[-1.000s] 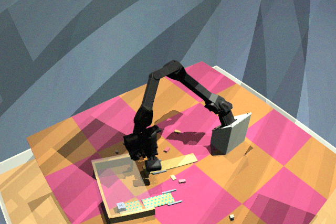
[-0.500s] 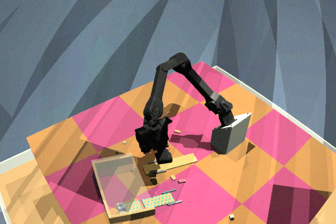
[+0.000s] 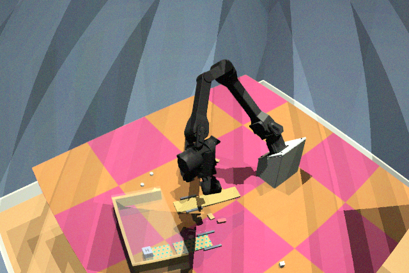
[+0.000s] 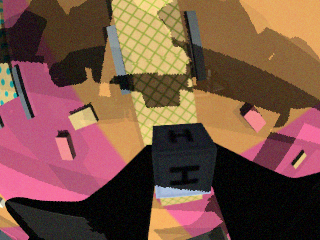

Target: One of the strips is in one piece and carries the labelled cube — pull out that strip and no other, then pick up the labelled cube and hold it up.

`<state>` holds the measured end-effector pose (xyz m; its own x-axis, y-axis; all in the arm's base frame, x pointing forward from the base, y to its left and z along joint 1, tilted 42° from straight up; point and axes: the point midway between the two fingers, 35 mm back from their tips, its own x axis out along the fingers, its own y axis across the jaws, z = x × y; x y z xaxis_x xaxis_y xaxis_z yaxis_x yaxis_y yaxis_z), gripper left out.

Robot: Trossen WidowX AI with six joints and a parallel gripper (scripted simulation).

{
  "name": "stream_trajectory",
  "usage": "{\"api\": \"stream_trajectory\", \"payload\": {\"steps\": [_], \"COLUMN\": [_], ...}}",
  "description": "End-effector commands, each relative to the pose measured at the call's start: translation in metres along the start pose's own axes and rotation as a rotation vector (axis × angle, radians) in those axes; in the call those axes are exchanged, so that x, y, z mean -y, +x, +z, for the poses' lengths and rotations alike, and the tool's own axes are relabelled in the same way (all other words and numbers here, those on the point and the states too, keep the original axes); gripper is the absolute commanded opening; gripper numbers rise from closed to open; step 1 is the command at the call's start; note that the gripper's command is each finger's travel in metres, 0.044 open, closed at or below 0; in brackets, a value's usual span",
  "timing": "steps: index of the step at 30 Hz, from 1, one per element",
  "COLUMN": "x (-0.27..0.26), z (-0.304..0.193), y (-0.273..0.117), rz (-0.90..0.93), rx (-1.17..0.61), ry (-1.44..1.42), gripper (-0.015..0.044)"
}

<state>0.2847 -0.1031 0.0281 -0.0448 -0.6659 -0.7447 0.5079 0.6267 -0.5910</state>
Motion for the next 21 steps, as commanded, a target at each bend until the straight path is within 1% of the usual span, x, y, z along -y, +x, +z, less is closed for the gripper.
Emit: {"api": "stream_trajectory", "payload": {"steps": [1,21], "x": [-0.0008,-0.0006], "z": [0.0021,0.0019], "y": [-0.0219,-0.0258], "rz": [0.008,0.007], "rx": [0.013,0.013], "ry": [0.009,0.009], "gripper": [0.0000,0.0000]}}
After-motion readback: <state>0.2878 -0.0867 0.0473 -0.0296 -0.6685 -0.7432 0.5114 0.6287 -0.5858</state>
